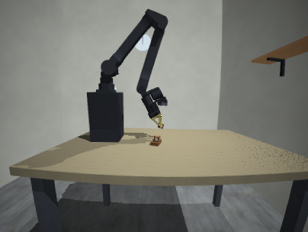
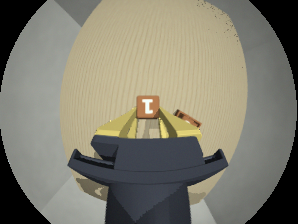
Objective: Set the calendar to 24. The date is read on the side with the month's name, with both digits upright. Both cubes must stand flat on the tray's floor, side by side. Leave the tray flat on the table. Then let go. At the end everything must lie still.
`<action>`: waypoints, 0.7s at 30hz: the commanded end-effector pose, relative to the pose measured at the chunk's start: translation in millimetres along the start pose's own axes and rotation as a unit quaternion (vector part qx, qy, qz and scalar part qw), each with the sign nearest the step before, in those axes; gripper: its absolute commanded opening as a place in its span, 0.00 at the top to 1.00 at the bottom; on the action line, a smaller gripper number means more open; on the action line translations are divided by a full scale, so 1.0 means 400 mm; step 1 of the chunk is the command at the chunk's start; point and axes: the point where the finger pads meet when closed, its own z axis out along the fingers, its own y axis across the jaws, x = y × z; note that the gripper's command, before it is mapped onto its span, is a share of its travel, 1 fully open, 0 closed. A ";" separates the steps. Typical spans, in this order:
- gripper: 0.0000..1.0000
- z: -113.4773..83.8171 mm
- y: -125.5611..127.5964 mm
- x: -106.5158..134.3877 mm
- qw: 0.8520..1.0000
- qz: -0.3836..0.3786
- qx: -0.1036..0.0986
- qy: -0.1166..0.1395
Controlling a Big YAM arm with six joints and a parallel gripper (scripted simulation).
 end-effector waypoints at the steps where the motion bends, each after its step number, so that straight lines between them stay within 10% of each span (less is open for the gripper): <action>1: 0.75 -0.001 -0.002 -0.037 1.000 0.010 0.002 -0.010; 21: 0.75 0.003 0.001 -0.044 0.993 0.008 0.001 0.116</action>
